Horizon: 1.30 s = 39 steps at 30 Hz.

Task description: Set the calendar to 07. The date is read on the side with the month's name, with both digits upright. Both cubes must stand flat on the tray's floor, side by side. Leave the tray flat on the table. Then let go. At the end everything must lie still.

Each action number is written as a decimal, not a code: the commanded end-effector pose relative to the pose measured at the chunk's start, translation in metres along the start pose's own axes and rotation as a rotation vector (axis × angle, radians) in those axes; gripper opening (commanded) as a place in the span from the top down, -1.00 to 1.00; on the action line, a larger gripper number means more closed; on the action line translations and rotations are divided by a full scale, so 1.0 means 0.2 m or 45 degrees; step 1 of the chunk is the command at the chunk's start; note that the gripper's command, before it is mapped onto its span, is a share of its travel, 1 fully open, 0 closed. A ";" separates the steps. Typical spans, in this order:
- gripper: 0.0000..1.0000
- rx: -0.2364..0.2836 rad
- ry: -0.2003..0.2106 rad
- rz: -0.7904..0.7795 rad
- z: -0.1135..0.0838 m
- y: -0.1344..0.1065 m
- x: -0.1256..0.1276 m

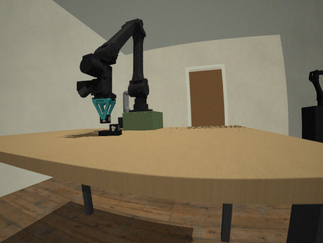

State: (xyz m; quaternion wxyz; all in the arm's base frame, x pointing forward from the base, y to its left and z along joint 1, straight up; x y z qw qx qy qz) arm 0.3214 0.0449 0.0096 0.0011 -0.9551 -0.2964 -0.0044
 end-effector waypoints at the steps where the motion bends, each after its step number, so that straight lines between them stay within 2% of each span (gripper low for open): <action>1: 0.46 -0.013 0.016 -0.003 0.00 0.02 -0.01; 29: 0.46 -0.012 0.015 -0.002 -0.01 0.01 -0.02; 39: 0.46 -0.004 -0.002 -0.003 0.01 0.01 -0.02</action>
Point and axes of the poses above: the point where the finger pads meet when closed, its own z axis out along the fingers, its own x axis across the jaws, y = z × x, the point moved 4 cm from there along -z, back along the fingers, and after that the axes turned 9 degrees about -z, right-handed, at the moved point
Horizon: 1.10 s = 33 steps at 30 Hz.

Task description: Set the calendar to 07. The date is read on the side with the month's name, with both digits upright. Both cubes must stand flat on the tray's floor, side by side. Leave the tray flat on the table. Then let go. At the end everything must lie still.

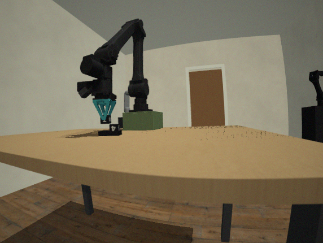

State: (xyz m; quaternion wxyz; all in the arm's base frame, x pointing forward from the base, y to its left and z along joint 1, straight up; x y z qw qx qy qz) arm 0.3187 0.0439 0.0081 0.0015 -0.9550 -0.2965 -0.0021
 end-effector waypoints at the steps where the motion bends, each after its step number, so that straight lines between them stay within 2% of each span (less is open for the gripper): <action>1: 0.46 -0.005 0.001 -0.003 0.01 0.01 -0.01; 33: 0.46 -0.009 0.009 -0.004 0.01 0.02 0.01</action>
Point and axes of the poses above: the point where the finger pads meet when closed, its own z axis out along the fingers, its own x axis across the jaws, y = z × x, the point moved 4 cm from there along -z, back along the fingers, and after that the axes turned 9 degrees about -z, right-handed, at the moved point
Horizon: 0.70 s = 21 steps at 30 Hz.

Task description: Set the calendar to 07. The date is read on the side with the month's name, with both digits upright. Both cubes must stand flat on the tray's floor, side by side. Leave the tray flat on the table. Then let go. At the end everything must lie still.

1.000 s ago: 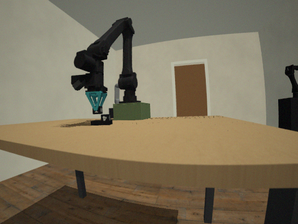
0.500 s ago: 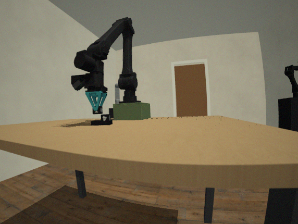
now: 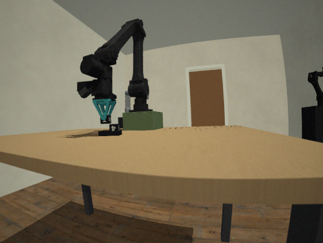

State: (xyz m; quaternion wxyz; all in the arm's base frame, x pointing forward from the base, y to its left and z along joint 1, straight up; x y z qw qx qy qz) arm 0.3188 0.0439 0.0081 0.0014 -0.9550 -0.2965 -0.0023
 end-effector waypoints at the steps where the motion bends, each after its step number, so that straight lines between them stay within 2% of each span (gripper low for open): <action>1: 0.46 -0.009 0.008 -0.004 0.01 0.02 0.01; 21: 0.46 -0.005 0.001 -0.004 0.08 0.02 0.00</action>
Point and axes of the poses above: the point where the finger pads meet when closed, its own z axis out along the fingers, its own x axis across the jaws, y = z × x, the point moved 4 cm from there along -z, back along the fingers, and after that the axes turned 9 degrees about -z, right-handed, at the moved point
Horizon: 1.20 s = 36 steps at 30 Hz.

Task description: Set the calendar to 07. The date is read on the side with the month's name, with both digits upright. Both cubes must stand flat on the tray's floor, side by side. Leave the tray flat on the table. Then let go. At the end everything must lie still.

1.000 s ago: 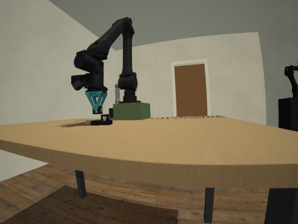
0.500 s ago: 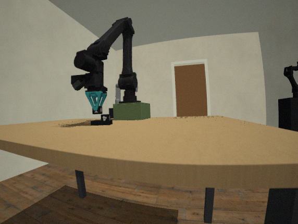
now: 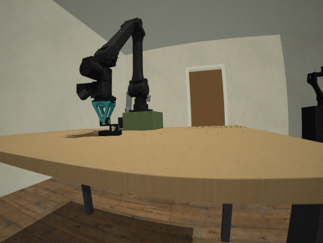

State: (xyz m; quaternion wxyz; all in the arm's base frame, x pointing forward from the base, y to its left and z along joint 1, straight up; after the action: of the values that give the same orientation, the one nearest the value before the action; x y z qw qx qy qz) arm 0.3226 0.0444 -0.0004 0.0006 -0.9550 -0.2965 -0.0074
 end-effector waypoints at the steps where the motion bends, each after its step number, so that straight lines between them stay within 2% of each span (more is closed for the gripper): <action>1: 0.46 0.001 -0.010 -0.003 0.04 0.01 -0.02; 12: 0.46 0.001 -0.011 -0.003 0.08 0.01 -0.02; 36: 0.46 0.002 -0.012 -0.003 0.09 0.00 -0.02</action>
State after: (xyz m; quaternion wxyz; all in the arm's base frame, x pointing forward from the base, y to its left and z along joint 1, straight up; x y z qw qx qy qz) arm 0.3213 0.0443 -0.0135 0.0009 -0.9550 -0.2965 -0.0057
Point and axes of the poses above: the point where the finger pads meet when closed, its own z axis out along the fingers, its own x axis across the jaws, y = z × x, the point moved 4 cm from there along -z, back along the fingers, and after that the axes turned 9 degrees about -z, right-handed, at the moved point
